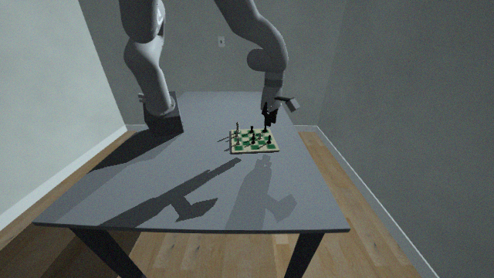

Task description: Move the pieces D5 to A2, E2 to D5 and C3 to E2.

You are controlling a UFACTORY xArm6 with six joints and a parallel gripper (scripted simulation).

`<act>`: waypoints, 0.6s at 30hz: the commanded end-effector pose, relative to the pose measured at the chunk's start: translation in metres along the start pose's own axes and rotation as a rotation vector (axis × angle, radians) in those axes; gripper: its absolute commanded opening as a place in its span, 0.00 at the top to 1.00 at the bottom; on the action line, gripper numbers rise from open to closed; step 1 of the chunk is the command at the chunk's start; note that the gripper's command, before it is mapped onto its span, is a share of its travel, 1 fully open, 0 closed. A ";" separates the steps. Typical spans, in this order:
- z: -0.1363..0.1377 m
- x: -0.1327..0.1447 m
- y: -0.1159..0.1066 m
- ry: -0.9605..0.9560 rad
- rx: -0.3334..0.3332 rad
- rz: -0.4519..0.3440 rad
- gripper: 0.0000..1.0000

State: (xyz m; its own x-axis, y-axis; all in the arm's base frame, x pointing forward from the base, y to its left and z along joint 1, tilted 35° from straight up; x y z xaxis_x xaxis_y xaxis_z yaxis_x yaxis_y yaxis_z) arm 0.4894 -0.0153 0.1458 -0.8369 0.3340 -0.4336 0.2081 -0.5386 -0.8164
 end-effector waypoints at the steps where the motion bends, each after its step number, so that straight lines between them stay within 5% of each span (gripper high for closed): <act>1: -0.001 -0.001 0.001 0.001 -0.002 0.003 0.63; 18: -0.001 -0.002 0.019 0.001 -0.001 0.003 0.63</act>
State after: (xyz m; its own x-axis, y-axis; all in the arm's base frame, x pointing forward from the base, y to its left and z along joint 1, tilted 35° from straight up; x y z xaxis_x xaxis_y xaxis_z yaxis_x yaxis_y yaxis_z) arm 0.4932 -0.0236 0.1334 -0.8369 0.3340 -0.4337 0.2076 -0.5393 -0.8161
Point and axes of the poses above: the point where the finger pads meet when closed, its own y axis out along the fingers, its own z axis across the jaws, x = y × z, the point moved 6 cm from there along -y, back along the fingers, and after that the axes turned 13 degrees about -y, right-handed, at the moved point
